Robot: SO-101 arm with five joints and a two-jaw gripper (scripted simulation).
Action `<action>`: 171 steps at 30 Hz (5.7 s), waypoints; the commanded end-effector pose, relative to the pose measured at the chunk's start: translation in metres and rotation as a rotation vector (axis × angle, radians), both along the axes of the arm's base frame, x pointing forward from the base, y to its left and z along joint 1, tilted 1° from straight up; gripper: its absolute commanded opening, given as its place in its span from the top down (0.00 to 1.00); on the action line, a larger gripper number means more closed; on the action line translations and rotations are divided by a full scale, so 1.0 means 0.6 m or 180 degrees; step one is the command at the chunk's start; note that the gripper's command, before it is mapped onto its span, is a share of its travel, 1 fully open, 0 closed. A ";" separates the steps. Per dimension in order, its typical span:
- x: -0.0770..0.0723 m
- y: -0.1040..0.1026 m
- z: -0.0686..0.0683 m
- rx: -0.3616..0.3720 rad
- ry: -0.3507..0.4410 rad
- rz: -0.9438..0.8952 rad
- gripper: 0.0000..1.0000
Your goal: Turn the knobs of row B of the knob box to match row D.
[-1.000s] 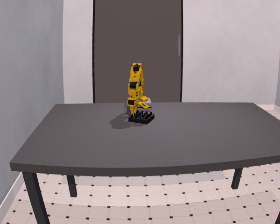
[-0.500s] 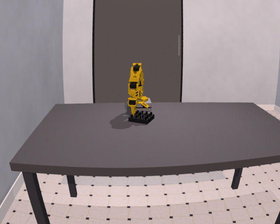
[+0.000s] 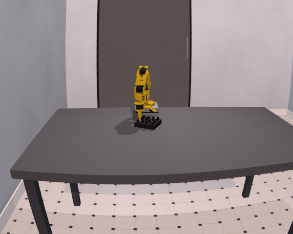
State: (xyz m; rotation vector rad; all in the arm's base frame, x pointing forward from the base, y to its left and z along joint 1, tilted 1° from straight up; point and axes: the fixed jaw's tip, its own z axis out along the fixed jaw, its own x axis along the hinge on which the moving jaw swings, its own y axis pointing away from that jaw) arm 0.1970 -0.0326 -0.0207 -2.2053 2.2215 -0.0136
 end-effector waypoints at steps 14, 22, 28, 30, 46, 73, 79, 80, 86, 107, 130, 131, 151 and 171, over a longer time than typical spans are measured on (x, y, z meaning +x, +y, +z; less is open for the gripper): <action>-0.005 -0.003 -0.004 -0.0004 0.0072 0.0824 0.99; -0.005 -0.004 -0.004 -0.0005 0.0070 0.1268 0.99; -0.005 -0.005 -0.004 -0.0005 0.0070 0.1490 0.99; -0.005 -0.005 -0.004 -0.0006 0.0069 0.1602 0.99; -0.003 -0.007 -0.004 -0.0008 0.0066 0.2379 0.99; 0.000 -0.010 -0.004 -0.0011 0.0059 0.3768 0.99; 0.001 -0.010 -0.004 -0.0012 0.0057 0.3990 0.99; 0.001 -0.010 -0.004 -0.0012 0.0057 0.4046 0.99; 0.002 -0.010 -0.004 -0.0013 0.0054 0.4379 0.99; 0.005 -0.010 -0.004 -0.0016 0.0046 0.5435 0.99; 0.008 -0.009 -0.004 -0.0018 0.0038 0.6298 0.99; 0.008 -0.009 -0.004 -0.0018 0.0037 0.6305 0.99; 0.008 -0.010 -0.004 -0.0018 0.0037 0.6379 0.98; 0.008 -0.012 -0.004 -0.0018 0.0036 0.6379 0.92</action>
